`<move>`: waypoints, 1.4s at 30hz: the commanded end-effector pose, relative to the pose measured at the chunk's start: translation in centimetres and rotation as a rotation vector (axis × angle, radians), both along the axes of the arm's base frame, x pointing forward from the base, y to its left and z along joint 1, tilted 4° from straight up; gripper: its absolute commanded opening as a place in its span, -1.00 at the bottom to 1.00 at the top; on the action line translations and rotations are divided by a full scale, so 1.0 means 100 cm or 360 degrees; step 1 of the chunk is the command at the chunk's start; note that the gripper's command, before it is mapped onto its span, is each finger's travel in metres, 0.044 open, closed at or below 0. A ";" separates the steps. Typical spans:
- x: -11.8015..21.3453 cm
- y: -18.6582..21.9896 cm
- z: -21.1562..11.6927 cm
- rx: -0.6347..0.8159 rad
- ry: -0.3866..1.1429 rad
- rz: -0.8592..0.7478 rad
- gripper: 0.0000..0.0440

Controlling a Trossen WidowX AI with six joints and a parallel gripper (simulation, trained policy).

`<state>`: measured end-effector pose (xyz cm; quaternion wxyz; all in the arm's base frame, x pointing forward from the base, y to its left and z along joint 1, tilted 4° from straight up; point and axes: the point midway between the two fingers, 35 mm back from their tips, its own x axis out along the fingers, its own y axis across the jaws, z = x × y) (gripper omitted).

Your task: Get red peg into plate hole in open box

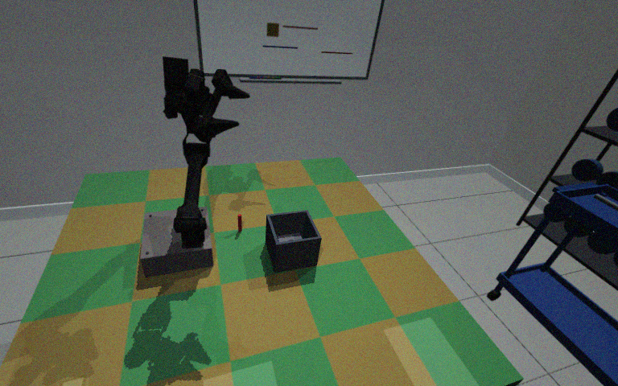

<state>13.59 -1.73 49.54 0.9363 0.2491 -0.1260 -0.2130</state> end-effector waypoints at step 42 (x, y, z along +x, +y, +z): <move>0.077 0.016 -0.082 0.1916 0.0338 0.0978 0.95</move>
